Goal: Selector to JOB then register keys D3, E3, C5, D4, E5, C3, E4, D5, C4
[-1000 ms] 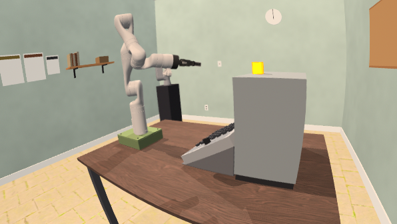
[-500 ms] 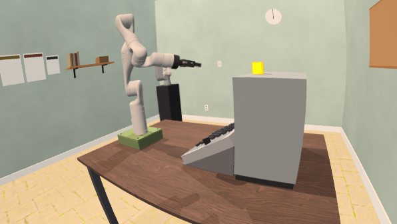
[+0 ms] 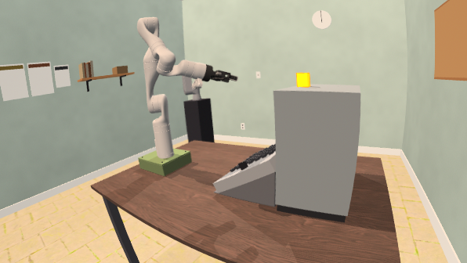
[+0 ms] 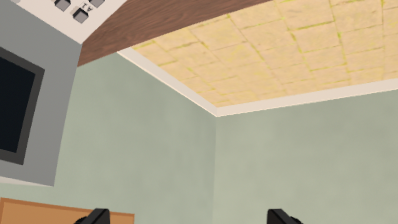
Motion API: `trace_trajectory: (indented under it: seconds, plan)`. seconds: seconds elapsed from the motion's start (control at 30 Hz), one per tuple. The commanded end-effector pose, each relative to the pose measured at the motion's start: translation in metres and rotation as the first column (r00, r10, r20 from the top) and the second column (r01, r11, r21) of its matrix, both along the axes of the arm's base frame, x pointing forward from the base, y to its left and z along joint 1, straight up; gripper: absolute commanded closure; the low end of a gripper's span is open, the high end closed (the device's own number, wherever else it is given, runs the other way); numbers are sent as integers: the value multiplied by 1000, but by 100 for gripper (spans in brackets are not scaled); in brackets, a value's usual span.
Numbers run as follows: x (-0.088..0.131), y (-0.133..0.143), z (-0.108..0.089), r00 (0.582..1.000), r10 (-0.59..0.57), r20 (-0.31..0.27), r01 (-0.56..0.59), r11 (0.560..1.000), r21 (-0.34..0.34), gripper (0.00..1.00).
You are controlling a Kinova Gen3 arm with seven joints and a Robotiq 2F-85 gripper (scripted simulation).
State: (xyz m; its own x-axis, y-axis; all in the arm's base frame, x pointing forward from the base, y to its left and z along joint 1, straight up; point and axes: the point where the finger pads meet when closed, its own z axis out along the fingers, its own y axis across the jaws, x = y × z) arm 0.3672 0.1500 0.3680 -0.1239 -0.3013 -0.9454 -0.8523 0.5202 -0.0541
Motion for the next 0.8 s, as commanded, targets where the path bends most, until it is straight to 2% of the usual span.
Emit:
trace_trajectory:
  seconds: [0.0,0.1,0.13,0.4,0.43,0.7,0.73,0.77]
  plan:
    - [0,3,0,1000,4,-2,-4,1000,-14,0]
    - [0,3,0,1000,4,-2,-4,1000,-14,0]
    - [1,4,-8,1000,6,6,-5,997,-80,0]
    - [1,4,-8,1000,6,6,-5,997,-80,0]
    - [2,4,-16,1000,8,13,-6,989,-145,0]
    - [2,4,-16,1000,8,13,-6,989,-145,0]
    - [4,4,-24,1000,9,19,-5,978,-209,0]
    - [4,4,-24,1000,9,19,-5,978,-209,0]
